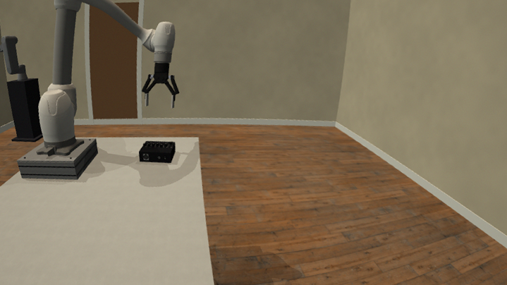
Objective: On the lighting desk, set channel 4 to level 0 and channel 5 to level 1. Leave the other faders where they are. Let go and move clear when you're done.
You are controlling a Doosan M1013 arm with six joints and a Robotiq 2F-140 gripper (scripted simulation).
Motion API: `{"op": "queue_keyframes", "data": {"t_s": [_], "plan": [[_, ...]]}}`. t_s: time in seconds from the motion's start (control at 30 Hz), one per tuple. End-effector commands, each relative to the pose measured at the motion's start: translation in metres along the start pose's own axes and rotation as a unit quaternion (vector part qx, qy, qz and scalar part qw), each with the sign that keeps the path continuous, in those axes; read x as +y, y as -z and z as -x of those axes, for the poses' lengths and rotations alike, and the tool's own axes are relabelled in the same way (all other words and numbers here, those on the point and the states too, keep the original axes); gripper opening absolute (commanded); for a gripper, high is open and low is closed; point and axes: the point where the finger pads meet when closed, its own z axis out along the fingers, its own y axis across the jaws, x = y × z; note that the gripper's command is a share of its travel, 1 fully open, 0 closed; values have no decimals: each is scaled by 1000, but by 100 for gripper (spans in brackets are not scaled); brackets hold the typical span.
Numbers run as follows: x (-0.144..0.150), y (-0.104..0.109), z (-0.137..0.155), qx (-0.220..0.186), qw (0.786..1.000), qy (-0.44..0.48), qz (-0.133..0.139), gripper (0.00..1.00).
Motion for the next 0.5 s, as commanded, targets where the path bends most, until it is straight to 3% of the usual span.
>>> {"op": "queue_keyframes", "data": {"t_s": [0.0, 0.47], "plan": [[0, 0, 0, 0, 1000, 0, 0, 100], [-2, -4, -6, -4, 998, 61, 0, 100]]}}
